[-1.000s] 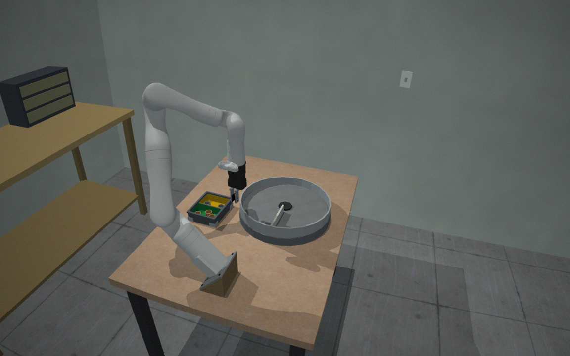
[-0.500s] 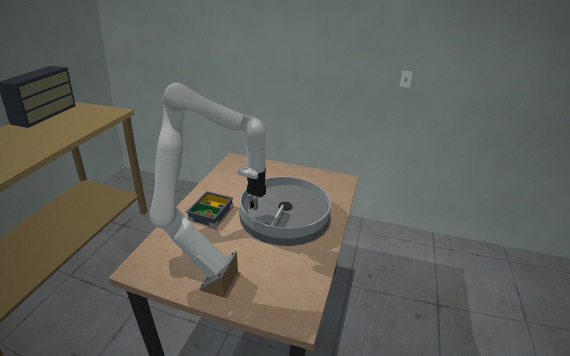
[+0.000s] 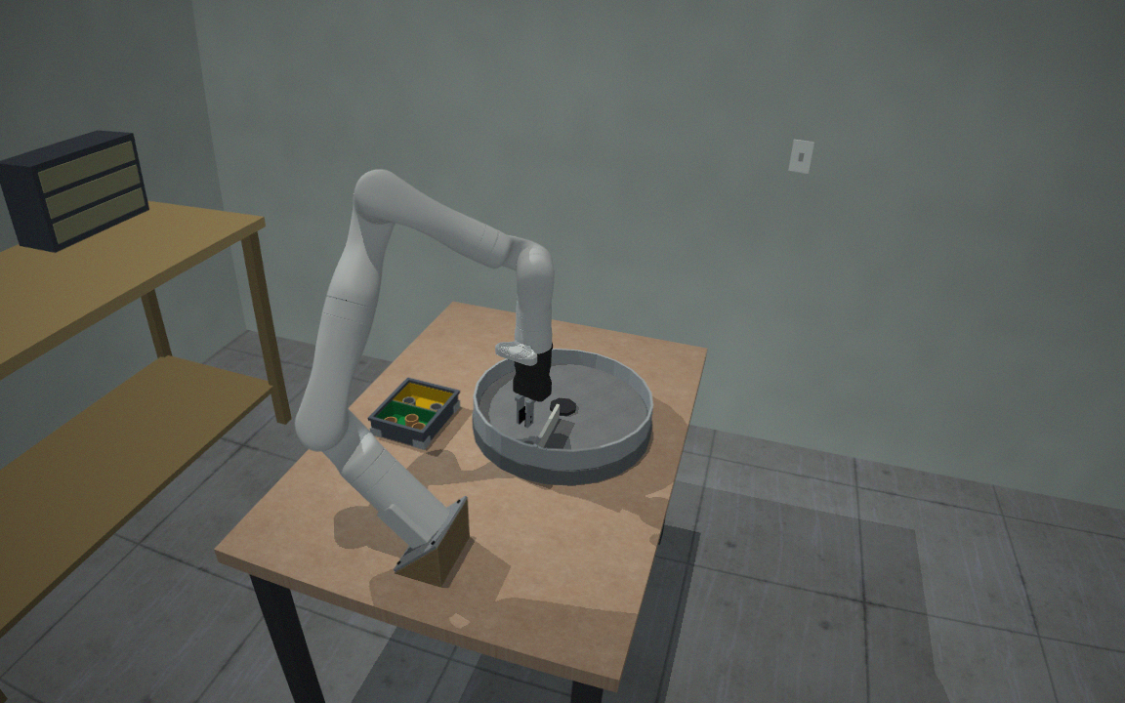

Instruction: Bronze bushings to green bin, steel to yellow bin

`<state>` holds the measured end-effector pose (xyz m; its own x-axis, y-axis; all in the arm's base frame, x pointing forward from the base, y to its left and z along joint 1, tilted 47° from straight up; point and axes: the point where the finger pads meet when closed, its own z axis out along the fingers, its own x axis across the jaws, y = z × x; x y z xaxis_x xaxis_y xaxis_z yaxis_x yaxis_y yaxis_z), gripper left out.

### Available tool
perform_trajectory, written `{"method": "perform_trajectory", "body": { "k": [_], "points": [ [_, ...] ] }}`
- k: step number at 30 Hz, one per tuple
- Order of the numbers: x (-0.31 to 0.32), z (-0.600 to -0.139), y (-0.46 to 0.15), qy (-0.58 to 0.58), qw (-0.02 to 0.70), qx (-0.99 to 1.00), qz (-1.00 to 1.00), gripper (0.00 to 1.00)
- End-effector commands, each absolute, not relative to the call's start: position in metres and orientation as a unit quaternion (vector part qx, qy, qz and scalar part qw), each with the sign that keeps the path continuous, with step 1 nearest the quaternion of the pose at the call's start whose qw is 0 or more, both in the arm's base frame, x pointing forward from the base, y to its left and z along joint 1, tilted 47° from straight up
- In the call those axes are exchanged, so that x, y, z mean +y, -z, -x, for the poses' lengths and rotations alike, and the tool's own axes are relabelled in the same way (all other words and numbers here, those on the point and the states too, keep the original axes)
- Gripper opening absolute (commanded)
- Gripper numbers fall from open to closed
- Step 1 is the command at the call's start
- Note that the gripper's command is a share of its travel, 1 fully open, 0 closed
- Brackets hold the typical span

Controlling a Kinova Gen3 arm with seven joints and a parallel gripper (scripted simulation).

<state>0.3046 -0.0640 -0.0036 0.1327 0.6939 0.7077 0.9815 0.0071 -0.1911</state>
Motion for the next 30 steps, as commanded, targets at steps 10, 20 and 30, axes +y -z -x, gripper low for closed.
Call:
{"method": "perform_trajectory", "body": {
  "k": [10,20,30],
  "points": [
    [-0.054,-0.302,0.015,0.212,0.34,-0.623,0.672,0.4],
    [-0.043,-0.3,0.025,0.212,0.34,-0.622,0.672,0.4],
    [-0.033,-0.298,0.035,0.212,0.34,-0.622,0.672,0.4]
  ]
}}
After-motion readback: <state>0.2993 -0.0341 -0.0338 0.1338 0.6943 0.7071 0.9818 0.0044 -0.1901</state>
